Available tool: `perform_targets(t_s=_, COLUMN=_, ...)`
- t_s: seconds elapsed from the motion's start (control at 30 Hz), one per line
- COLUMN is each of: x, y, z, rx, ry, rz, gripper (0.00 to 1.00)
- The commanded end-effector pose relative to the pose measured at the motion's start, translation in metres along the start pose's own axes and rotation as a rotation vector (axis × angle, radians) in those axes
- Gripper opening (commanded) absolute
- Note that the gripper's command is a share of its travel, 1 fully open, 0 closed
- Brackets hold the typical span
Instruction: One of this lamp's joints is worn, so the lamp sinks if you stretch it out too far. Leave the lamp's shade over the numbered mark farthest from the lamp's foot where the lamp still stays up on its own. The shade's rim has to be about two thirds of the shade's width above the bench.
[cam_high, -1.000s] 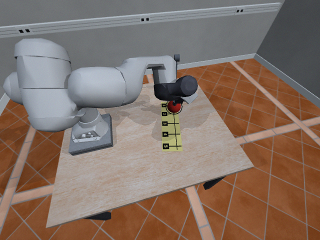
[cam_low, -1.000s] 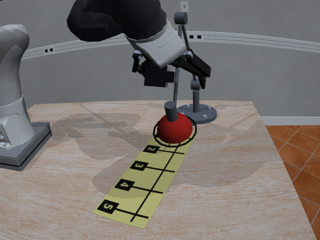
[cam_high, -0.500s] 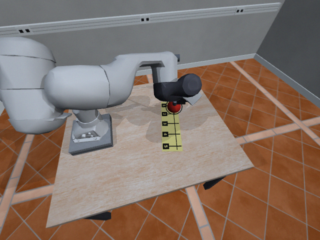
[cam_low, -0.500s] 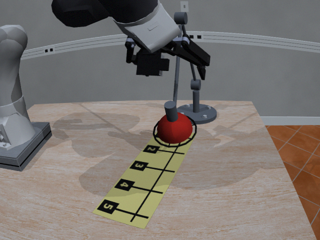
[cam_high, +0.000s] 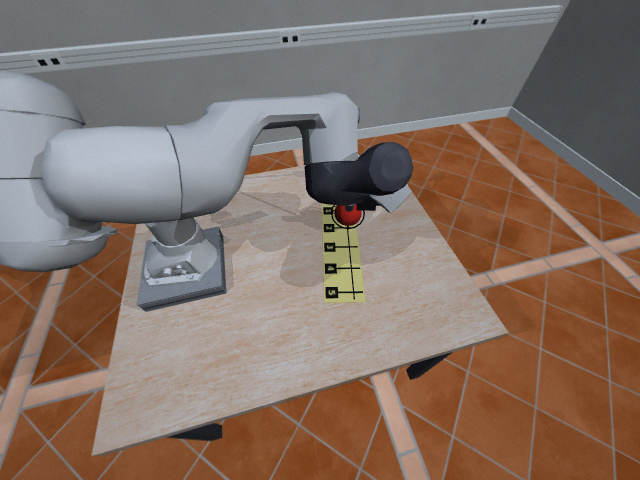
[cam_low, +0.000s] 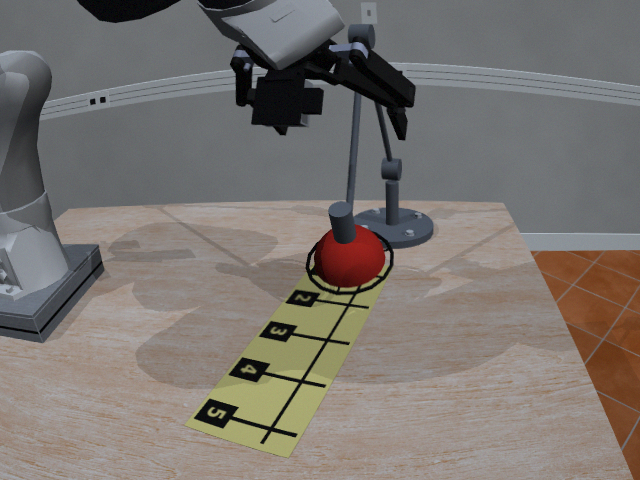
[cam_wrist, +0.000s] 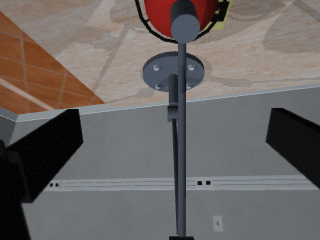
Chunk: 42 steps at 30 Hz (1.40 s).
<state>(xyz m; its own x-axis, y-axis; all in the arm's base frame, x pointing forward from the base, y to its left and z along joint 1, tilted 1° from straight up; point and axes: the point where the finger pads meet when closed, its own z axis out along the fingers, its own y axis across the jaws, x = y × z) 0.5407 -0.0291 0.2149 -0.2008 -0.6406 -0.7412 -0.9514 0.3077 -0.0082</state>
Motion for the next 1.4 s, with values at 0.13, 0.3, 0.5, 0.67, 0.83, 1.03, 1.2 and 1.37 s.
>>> perform_targets(t_s=0.13, x=-0.0004, y=0.0041, z=-0.0174, rx=-0.012, ry=-0.001, rz=0.0, gripper=1.0)
perform_targets(t_s=0.3, x=0.0, y=0.0017, z=-0.0165, rx=-0.005, ry=-0.001, rz=0.001, gripper=1.0)
perform_targets(t_s=0.5, x=0.0005, y=-0.0011, z=-0.0155, rx=0.003, ry=0.0, rz=0.001, gripper=1.0)
perform_targets(t_s=0.67, x=0.0007, y=-0.0026, z=-0.0149, rx=0.008, ry=0.001, rz=0.002, gripper=1.0)
perform_targets(t_s=0.83, x=0.0008, y=-0.0019, z=-0.0151, rx=0.006, ry=0.0, rz=0.002, gripper=1.0)
perform_targets(t_s=1.03, x=0.0009, y=-0.0012, z=-0.0154, rx=0.004, ry=0.0, rz=0.002, gripper=1.0)
perform_targets(t_s=1.2, x=0.001, y=-0.0007, z=-0.0155, rx=0.002, ry=0.0, rz=0.002, gripper=1.0)
perform_targets(t_s=1.37, x=0.001, y=-0.0008, z=-0.0155, rx=0.002, ry=0.0, rz=0.002, gripper=1.0)
